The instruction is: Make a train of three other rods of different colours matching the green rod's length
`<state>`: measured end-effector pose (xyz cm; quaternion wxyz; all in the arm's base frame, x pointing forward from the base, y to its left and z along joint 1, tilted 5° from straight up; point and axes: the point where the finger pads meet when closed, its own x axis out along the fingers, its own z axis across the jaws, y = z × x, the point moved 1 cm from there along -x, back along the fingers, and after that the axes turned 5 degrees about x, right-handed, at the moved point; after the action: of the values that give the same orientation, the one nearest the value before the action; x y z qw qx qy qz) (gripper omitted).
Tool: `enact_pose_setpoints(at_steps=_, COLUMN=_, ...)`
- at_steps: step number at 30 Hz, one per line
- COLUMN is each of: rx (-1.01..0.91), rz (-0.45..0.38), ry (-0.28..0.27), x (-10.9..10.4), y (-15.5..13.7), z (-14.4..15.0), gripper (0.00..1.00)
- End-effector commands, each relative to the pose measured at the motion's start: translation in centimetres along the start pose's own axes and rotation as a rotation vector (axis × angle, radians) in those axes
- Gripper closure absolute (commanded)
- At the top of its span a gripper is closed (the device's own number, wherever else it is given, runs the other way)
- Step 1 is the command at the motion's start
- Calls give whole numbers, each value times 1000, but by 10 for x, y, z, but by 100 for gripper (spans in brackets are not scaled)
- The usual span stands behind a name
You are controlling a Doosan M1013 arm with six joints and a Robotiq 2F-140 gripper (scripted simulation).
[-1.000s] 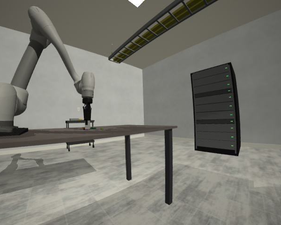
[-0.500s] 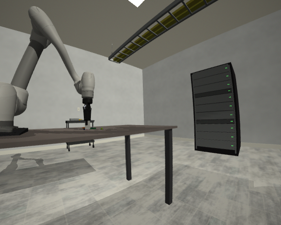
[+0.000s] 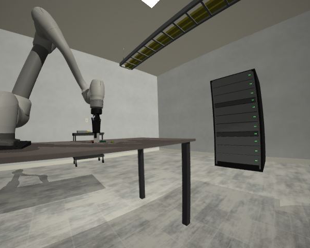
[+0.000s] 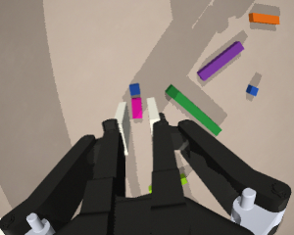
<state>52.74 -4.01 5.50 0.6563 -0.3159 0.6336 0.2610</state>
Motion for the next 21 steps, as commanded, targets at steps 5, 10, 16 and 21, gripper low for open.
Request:
enact_pose_setpoints(at_steps=5, rx=1, rz=1, ry=3, x=2, y=-1, z=-3, gripper=85)
enact_pose_setpoints(at_steps=10, rx=1, rz=1, ry=3, x=2, y=-1, z=-3, gripper=97)
enact_pose_setpoints(at_steps=16, rx=1, rz=1, ry=3, x=2, y=-1, z=-3, gripper=97)
enact_pose_setpoints(at_steps=21, rx=1, rz=1, ry=3, x=2, y=-1, z=-3, gripper=97)
